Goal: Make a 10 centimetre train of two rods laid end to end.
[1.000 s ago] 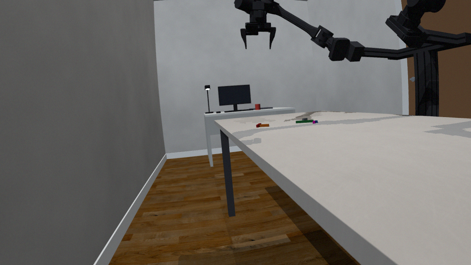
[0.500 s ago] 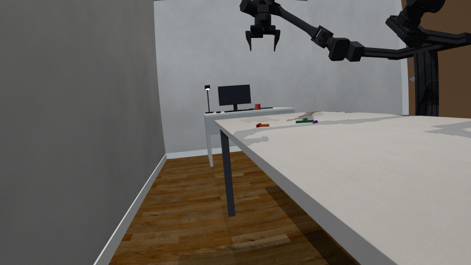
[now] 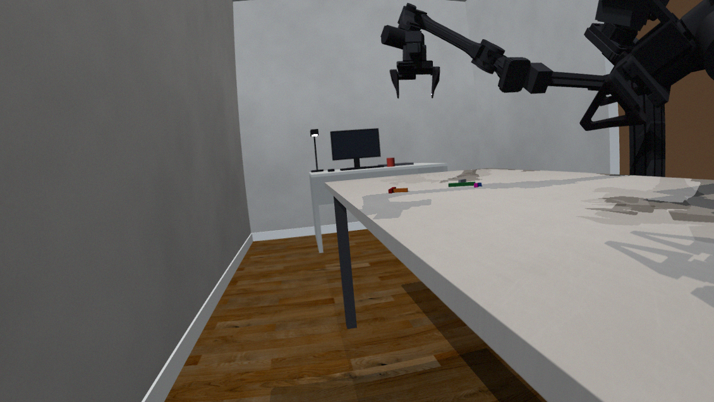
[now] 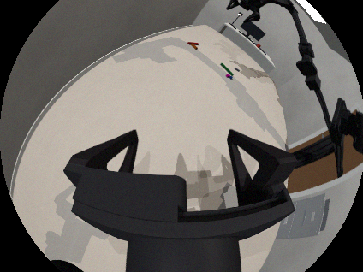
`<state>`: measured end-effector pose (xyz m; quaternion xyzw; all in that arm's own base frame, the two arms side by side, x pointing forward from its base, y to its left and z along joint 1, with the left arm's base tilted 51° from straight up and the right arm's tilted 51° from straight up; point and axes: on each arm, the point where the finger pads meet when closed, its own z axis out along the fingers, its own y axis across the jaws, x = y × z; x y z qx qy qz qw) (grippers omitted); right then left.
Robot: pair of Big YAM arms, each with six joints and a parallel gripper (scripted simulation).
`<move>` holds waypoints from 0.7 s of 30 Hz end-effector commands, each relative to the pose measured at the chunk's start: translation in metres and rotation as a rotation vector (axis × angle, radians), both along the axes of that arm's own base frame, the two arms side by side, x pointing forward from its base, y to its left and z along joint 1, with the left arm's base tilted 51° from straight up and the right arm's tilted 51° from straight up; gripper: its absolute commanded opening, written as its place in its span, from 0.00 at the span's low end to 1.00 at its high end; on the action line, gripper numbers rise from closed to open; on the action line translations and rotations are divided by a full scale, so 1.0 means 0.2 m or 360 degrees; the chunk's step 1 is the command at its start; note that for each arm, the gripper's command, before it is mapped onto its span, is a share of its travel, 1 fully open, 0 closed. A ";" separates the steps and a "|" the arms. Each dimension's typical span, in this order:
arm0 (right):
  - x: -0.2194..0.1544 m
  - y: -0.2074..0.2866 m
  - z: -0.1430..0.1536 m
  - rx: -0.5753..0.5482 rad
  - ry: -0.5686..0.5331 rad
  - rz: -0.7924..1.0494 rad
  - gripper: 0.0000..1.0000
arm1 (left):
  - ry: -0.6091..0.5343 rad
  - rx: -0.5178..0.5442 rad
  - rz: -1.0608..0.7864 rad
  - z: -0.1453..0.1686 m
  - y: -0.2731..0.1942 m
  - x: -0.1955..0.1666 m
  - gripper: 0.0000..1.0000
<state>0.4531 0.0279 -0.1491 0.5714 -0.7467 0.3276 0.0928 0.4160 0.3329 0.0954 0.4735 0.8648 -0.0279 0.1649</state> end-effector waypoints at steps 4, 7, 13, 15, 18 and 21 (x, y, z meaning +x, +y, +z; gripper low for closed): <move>-0.15 -0.26 0.00 0.0124 -0.0108 0.0018 1.00 | -0.0040 0.0073 -0.0188 -0.28 -0.66 0.26 1.00; -0.18 -0.28 -0.01 0.0136 -0.0112 0.0016 1.00 | -0.0040 0.0076 -0.0227 -0.34 -0.78 0.26 1.00; -0.33 -0.43 -0.04 0.0207 -0.0154 0.0004 1.00 | -0.0034 0.0082 -0.0400 -0.60 -1.29 0.16 1.00; -0.38 -0.48 -0.06 0.0230 -0.0162 -0.0001 1.00 | -0.0022 0.0079 -0.0450 -0.67 -1.42 0.10 1.00; -0.47 -0.55 -0.09 0.0268 -0.0162 -0.0010 1.00 | -0.0014 0.0080 -0.0530 -0.77 -1.61 -0.01 1.00; -0.56 -0.62 -0.12 0.0307 -0.0171 -0.0019 1.00 | -0.0019 0.0084 -0.0611 -0.85 -1.79 -0.14 1.00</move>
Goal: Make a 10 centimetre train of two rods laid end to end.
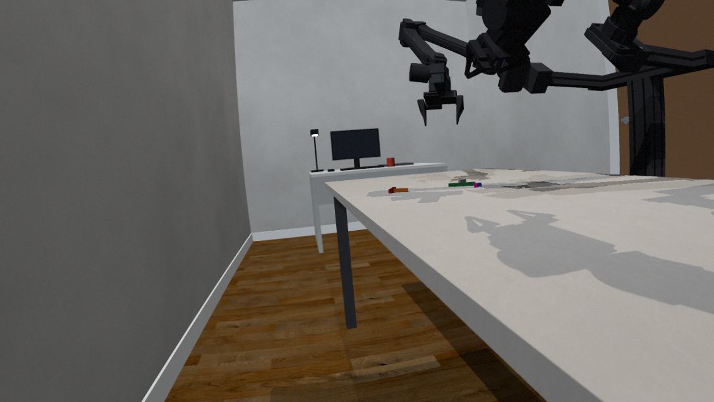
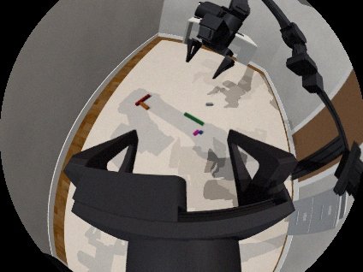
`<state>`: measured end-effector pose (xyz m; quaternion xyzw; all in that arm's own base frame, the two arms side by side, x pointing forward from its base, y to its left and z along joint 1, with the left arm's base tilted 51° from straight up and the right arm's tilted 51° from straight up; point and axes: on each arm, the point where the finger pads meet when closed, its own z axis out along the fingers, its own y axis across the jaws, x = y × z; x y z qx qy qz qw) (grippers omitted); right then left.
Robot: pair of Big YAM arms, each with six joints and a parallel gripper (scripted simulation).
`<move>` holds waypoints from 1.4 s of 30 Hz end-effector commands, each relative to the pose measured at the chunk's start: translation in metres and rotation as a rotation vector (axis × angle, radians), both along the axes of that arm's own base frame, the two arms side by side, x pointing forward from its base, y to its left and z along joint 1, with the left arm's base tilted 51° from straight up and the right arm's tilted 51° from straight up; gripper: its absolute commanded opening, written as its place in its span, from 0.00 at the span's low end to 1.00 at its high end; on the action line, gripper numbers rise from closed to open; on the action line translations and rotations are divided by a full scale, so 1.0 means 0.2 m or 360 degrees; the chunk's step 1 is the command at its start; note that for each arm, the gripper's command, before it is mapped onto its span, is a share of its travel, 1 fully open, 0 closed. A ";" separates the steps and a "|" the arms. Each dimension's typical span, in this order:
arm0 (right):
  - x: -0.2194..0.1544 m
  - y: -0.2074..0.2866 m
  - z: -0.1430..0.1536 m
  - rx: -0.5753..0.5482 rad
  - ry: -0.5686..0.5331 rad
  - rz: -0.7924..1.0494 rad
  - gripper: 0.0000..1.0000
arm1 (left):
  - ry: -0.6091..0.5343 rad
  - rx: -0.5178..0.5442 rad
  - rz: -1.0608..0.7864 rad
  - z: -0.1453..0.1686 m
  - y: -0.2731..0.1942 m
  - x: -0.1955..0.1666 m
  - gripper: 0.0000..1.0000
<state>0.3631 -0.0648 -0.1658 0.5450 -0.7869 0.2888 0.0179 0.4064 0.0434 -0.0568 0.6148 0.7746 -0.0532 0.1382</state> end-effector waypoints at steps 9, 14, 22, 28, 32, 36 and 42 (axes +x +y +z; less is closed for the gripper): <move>-0.24 -0.31 -0.05 0.0135 -0.0110 0.0035 1.00 | -0.0093 0.0045 -0.0284 -0.23 -0.67 -0.46 1.00; -0.33 -0.39 -0.06 0.0197 -0.0145 0.0011 1.00 | -0.0087 0.0050 -0.0355 -0.27 -0.74 -0.60 1.00; -0.35 -0.46 -0.09 0.0251 -0.0227 -0.0164 1.00 | -0.0103 0.0069 -0.0433 -0.33 -0.67 -0.60 1.00; -0.34 -0.58 -0.17 0.0157 -0.0306 -0.0479 0.89 | -0.0109 0.0066 -0.0413 -0.44 -0.50 -0.55 1.00; -0.33 -0.62 -0.22 0.0060 -0.0343 -0.0641 0.43 | -0.0097 0.0059 -0.0381 -0.49 -0.44 -0.56 1.00; -0.33 -0.64 -0.25 0.0008 -0.0354 -0.0717 0.33 | -0.0091 0.0056 -0.0365 -0.50 -0.43 -0.56 1.00; -0.35 -0.72 -0.31 -0.0168 -0.0438 -0.0959 0.33 | -0.0088 0.0050 -0.0348 -0.49 -0.43 -0.57 1.00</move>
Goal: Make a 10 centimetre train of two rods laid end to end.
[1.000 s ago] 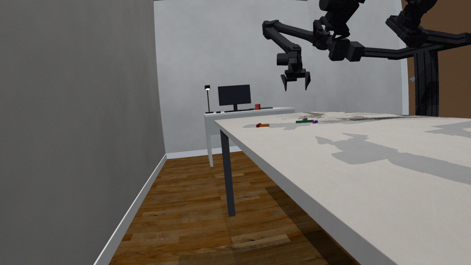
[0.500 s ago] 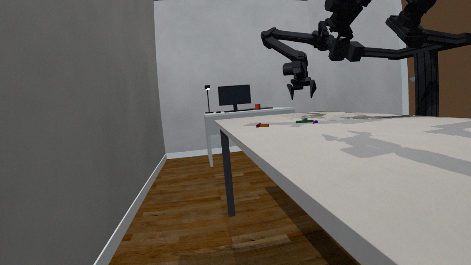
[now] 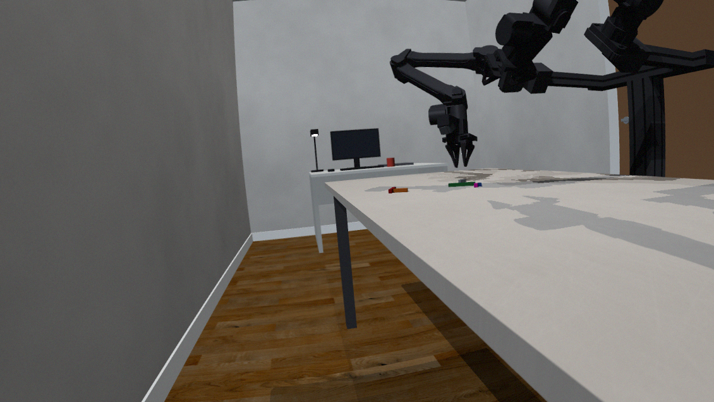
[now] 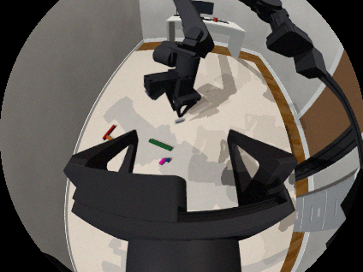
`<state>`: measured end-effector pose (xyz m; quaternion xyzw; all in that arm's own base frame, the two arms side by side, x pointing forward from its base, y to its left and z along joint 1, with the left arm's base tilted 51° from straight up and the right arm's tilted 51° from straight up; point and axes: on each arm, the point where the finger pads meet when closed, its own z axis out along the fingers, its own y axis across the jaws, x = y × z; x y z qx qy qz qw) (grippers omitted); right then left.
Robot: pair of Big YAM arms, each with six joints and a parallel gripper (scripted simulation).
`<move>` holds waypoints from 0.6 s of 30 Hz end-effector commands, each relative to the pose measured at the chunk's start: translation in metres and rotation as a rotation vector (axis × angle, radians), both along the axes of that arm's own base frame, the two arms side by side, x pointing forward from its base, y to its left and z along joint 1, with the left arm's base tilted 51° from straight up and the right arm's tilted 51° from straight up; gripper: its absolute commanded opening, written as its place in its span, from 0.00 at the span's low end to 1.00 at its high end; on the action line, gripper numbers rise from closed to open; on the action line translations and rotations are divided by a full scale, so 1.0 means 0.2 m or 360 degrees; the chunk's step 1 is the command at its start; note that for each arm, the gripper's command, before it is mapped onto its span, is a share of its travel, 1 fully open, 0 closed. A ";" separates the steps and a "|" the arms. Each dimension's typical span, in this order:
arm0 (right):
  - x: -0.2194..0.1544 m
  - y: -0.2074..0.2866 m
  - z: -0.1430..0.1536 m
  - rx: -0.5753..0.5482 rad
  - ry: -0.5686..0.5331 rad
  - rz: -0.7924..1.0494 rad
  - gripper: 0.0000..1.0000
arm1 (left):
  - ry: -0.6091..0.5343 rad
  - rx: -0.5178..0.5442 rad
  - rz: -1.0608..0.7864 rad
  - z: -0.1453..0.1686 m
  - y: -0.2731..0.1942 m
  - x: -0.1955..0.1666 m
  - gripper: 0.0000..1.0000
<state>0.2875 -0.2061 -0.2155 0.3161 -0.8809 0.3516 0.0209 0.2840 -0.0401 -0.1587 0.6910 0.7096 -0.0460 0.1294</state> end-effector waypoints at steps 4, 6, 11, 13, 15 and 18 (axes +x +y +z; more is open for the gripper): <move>0.01 -0.06 -0.08 -0.0206 -0.0107 -0.0324 0.33 | -0.0047 -0.0013 -0.0044 0.02 -0.02 0.04 1.00; 0.00 -0.09 -0.09 -0.0238 -0.0086 -0.0330 0.33 | -0.0045 -0.0012 -0.0044 0.02 -0.02 0.04 1.00; -0.04 -0.15 -0.10 -0.0244 -0.0076 -0.0372 0.33 | -0.0045 -0.0012 -0.0044 0.02 -0.02 0.04 1.00; -0.03 -0.18 -0.12 -0.0246 -0.0084 -0.0372 0.33 | -0.0045 -0.0012 -0.0044 0.02 -0.02 0.04 1.00; -0.02 -0.21 -0.14 -0.0245 -0.0077 -0.0358 0.31 | -0.0045 -0.0012 -0.0044 0.02 -0.02 0.04 1.00; -0.03 -0.23 -0.15 -0.0245 -0.0078 -0.0358 0.28 | -0.0045 -0.0012 -0.0044 0.02 -0.02 0.04 1.00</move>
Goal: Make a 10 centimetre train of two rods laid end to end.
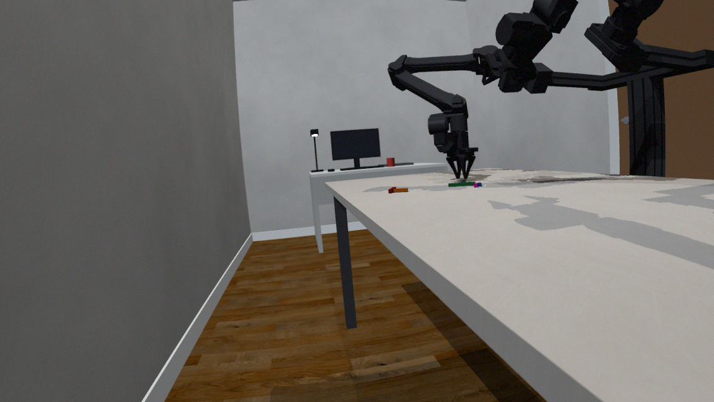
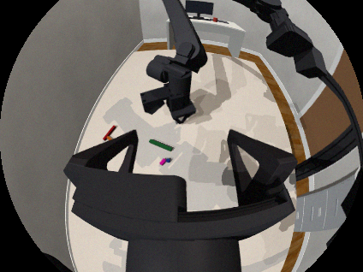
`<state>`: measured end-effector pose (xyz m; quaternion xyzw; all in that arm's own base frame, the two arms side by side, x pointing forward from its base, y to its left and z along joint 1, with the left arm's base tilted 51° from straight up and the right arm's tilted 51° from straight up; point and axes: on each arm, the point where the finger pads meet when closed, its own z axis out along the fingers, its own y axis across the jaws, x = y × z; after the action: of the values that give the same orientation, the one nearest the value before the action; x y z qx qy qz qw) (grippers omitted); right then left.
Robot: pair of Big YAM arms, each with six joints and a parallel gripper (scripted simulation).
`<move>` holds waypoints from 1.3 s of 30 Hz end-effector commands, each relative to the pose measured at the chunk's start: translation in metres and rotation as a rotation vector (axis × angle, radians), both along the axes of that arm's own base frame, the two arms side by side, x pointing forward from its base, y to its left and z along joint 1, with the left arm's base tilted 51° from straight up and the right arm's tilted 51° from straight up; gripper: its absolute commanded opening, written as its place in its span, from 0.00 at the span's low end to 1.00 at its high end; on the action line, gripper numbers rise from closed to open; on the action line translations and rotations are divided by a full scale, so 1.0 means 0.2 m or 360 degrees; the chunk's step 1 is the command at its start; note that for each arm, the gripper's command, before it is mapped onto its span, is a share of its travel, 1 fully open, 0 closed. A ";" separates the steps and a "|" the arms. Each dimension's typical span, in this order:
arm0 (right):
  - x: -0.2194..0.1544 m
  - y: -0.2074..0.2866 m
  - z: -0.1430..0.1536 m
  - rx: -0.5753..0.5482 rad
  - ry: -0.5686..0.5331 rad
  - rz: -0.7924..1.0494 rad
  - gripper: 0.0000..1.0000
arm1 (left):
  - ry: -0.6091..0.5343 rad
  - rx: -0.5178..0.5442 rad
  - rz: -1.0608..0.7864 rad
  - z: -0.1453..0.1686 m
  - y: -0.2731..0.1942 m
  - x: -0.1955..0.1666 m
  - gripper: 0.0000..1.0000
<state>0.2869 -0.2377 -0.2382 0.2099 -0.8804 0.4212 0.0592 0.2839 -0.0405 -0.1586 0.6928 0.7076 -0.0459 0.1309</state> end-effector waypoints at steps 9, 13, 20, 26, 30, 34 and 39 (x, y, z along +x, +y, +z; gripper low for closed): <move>-0.01 -0.03 -0.02 -0.0003 -0.0003 -0.0007 0.15 | -0.0041 -0.0010 -0.0036 0.02 -0.02 0.04 1.00; -0.01 -0.03 -0.02 -0.0004 -0.0005 -0.0007 0.09 | -0.0041 -0.0010 -0.0036 0.02 -0.02 0.04 1.00; 0.00 -0.01 0.00 -0.0004 0.0000 0.0006 0.03 | -0.0032 -0.0006 -0.0035 0.01 -0.02 0.03 1.00; -0.02 0.11 0.10 -0.0003 -0.0006 0.0008 0.03 | -0.0032 -0.0006 -0.0035 0.01 -0.02 0.03 1.00; 0.05 0.16 0.14 -0.0008 -0.0030 0.0006 0.03 | -0.0032 -0.0006 -0.0035 0.01 -0.02 0.03 1.00; 0.18 0.21 0.17 -0.0008 -0.0056 -0.0004 0.03 | -0.0064 -0.0015 0.0042 -0.02 -0.04 0.03 1.00; 0.35 0.22 0.12 -0.0004 -0.0025 0.0000 0.03 | -0.0209 -0.0028 0.0160 -0.06 -0.05 0.07 1.00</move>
<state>0.3178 -0.2006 -0.2087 0.2266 -0.8732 0.4276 0.0575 0.2952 -0.0404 -0.1618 0.6820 0.7145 -0.0248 0.1543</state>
